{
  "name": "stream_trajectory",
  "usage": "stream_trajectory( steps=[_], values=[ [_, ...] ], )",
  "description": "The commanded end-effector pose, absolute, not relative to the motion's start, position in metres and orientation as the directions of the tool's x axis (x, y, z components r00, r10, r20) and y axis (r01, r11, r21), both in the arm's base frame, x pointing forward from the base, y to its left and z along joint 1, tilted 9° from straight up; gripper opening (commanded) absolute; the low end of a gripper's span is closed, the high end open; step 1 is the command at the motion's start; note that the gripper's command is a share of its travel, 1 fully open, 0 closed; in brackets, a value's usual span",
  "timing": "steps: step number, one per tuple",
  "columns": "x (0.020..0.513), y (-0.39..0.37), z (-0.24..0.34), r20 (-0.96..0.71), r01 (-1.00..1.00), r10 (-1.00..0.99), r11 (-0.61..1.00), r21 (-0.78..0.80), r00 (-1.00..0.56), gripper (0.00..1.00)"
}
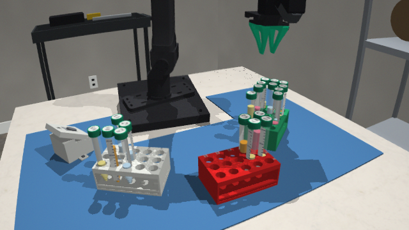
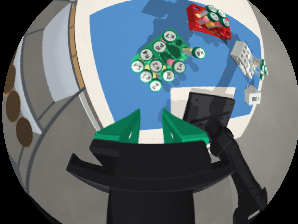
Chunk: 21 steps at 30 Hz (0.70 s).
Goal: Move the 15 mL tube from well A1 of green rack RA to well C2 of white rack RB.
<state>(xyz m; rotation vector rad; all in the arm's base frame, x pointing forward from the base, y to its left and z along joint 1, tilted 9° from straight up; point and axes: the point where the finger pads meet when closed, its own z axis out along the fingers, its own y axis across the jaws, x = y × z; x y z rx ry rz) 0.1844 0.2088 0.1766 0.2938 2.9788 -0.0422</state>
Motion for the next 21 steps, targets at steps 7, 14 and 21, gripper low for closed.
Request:
stream_trajectory(
  steps=[7, 14, 21],
  values=[
    [0.188, 0.205, 0.182, -0.166, 0.219, 0.217, 0.976, 0.006, -0.962, 0.3],
    [0.189, 0.203, 0.182, -0.166, 0.219, 0.217, 0.976, 0.005, -0.962, 0.3],
    [0.192, 0.202, 0.169, -0.166, 0.219, 0.217, 0.976, 0.005, -0.962, 0.3]
  ],
)
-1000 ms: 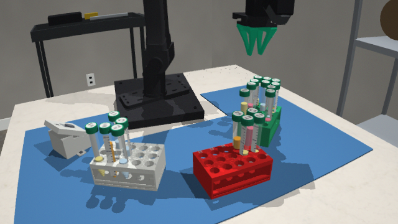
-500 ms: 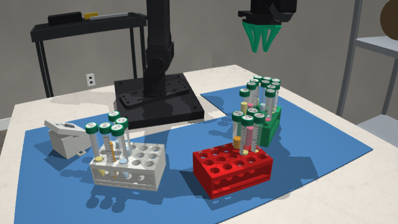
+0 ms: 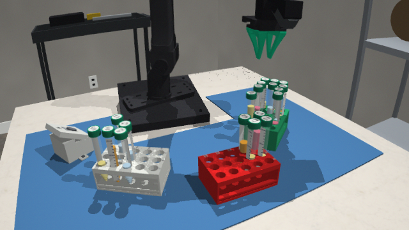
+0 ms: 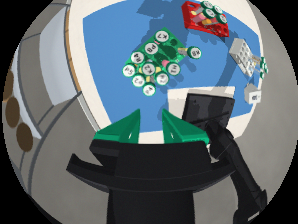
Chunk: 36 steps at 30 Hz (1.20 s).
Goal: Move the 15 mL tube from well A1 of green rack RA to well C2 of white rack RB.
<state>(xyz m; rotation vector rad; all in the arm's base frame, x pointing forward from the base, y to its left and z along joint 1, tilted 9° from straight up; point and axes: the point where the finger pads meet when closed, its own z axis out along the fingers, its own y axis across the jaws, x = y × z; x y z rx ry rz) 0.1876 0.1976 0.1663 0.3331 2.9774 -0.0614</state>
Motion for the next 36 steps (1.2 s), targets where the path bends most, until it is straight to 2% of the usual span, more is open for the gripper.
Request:
stream_trajectory(
  steps=[1, 36],
  values=[
    [0.193, 0.202, 0.167, -0.166, 0.219, 0.217, 0.976, 0.005, -0.962, 0.3],
    [0.201, 0.202, 0.128, -0.167, 0.219, 0.217, 0.976, 0.005, -0.962, 0.3]
  ],
)
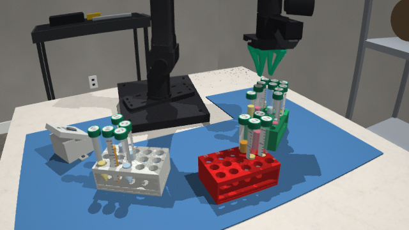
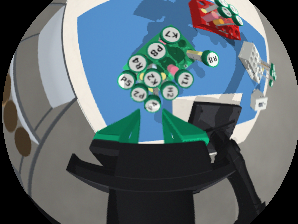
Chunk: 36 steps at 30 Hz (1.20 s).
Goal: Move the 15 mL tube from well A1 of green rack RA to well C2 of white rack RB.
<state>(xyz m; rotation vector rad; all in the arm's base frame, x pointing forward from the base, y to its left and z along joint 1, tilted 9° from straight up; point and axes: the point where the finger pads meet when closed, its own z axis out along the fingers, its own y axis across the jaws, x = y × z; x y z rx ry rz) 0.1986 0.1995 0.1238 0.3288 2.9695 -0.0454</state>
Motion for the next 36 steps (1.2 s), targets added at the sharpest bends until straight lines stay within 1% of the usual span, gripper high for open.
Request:
stream_trajectory(
  steps=[1, 36],
  values=[
    [0.2, 0.201, 0.128, -0.167, 0.219, 0.217, 0.976, 0.005, -0.962, 0.3],
    [0.201, 0.2, 0.116, -0.167, 0.219, 0.217, 0.976, 0.005, -0.962, 0.3]
  ],
)
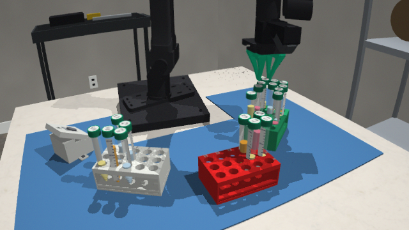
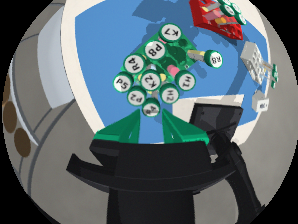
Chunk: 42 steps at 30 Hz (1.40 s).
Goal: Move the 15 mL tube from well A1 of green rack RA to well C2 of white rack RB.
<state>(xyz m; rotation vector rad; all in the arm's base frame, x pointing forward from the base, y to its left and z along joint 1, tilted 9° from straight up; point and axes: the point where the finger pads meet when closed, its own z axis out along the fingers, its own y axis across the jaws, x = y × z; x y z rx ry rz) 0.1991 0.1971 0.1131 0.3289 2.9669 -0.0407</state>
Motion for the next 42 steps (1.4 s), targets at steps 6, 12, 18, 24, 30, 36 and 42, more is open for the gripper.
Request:
stream_trajectory(
  steps=[6, 12, 18, 24, 30, 36, 42],
  values=[
    [0.2015, 0.1996, 0.1141, -0.167, 0.219, 0.217, 0.976, 0.005, -0.962, 0.3],
    [0.2018, 0.1994, 0.1115, -0.167, 0.219, 0.217, 0.976, 0.005, -0.962, 0.3],
    [0.2019, 0.1994, 0.1108, -0.167, 0.219, 0.217, 0.976, 0.005, -0.962, 0.3],
    [0.2019, 0.1994, 0.1107, -0.167, 0.219, 0.217, 0.976, 0.005, -0.962, 0.0],
    [0.2019, 0.1994, 0.1107, -0.167, 0.219, 0.217, 0.976, 0.005, -0.962, 0.0],
    [0.2019, 0.1994, 0.1107, -0.167, 0.219, 0.217, 0.976, 0.005, -0.962, 0.0],
    [0.2019, 0.1994, 0.1107, -0.167, 0.219, 0.217, 0.976, 0.005, -0.962, 0.0]
  ],
)
